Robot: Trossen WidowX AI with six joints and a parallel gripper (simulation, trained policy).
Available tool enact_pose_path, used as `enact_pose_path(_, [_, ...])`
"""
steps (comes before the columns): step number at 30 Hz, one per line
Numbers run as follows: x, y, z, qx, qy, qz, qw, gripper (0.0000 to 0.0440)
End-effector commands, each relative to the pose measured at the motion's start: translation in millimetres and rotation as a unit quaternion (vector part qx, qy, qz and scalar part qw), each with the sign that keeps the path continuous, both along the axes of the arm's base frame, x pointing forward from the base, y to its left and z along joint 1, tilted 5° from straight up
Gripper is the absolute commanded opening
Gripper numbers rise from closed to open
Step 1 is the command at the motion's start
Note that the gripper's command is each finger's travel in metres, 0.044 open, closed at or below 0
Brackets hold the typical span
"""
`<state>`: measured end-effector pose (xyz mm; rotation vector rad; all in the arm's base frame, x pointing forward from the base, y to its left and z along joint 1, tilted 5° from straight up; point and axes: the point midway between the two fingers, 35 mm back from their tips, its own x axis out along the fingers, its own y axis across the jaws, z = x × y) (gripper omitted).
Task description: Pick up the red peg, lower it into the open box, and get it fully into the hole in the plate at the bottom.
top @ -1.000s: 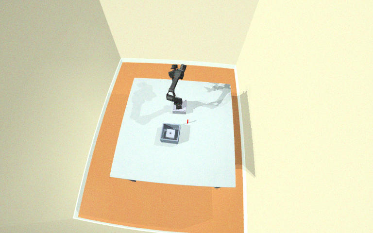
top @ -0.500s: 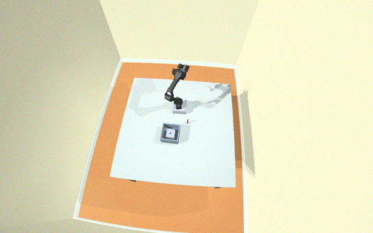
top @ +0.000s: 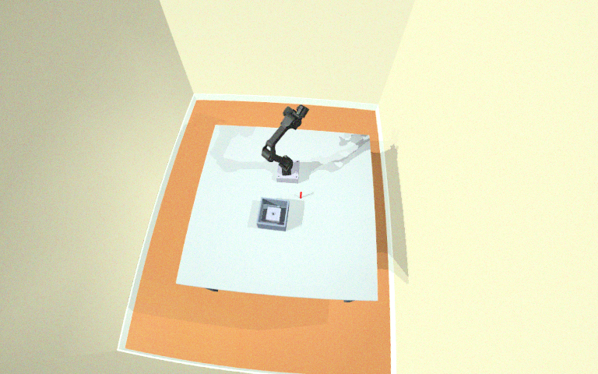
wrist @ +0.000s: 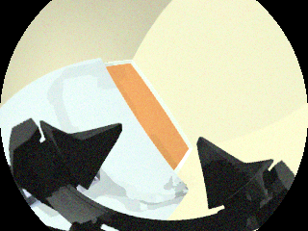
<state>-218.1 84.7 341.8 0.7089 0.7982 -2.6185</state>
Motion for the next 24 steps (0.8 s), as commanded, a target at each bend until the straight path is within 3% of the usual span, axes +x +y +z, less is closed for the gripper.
enact_pose_path(1, [4.8, 13.6, -0.1, -0.028, -0.010, -0.057, 0.998, 0.0440])
enact_pose_path(12, [23.7, 49.7, -4.1, -0.123, -0.030, -0.220, 0.967, 0.0440])
enact_pose_path(24, [51.1, 84.0, -11.8, -0.226, -0.033, -0.387, 0.893, 0.0440])
